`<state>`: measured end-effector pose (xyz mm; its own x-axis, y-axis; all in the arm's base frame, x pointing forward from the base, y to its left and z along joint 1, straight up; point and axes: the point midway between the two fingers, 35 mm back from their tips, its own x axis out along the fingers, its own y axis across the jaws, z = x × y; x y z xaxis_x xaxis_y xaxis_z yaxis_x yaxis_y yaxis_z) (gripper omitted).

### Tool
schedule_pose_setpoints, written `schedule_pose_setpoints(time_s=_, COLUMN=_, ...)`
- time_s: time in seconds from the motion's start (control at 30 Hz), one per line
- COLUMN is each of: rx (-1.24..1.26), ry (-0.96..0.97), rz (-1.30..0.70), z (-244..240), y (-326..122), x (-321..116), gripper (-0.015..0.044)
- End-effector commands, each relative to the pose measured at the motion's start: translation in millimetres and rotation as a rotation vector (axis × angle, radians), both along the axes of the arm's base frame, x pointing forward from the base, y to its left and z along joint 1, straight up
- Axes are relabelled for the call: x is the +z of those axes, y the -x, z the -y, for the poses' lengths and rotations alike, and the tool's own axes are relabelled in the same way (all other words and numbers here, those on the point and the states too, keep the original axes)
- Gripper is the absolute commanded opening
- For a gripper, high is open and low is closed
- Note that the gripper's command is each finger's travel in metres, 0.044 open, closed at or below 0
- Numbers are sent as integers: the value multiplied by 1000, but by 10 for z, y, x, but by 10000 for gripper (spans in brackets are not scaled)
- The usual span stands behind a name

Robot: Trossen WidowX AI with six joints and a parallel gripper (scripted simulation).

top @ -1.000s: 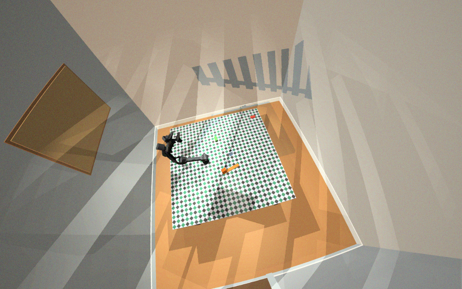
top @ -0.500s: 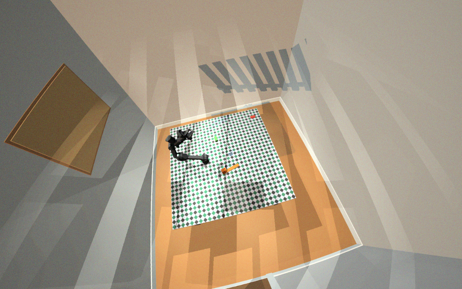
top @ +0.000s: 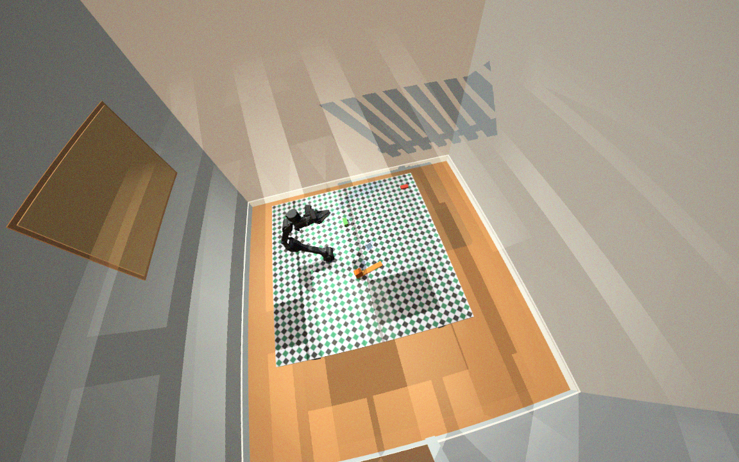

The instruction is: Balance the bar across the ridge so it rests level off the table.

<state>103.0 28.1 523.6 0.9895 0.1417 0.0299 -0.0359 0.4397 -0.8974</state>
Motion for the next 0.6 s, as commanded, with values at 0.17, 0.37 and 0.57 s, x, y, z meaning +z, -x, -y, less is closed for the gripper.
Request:
schedule_pose_setpoints(time_s=0.17, rx=-89, ry=-31, rz=-201, z=229, y=-615, x=-349, gripper=315)
schedule_pose_setpoints(time_s=0.37, rx=-152, ry=-49, rz=-334, z=414, y=-971, x=-633, gripper=315)
schedule_pose_setpoints(time_s=0.57, rx=-224, ry=-74, rz=-468, z=630, y=-1262, x=-944, gripper=315)
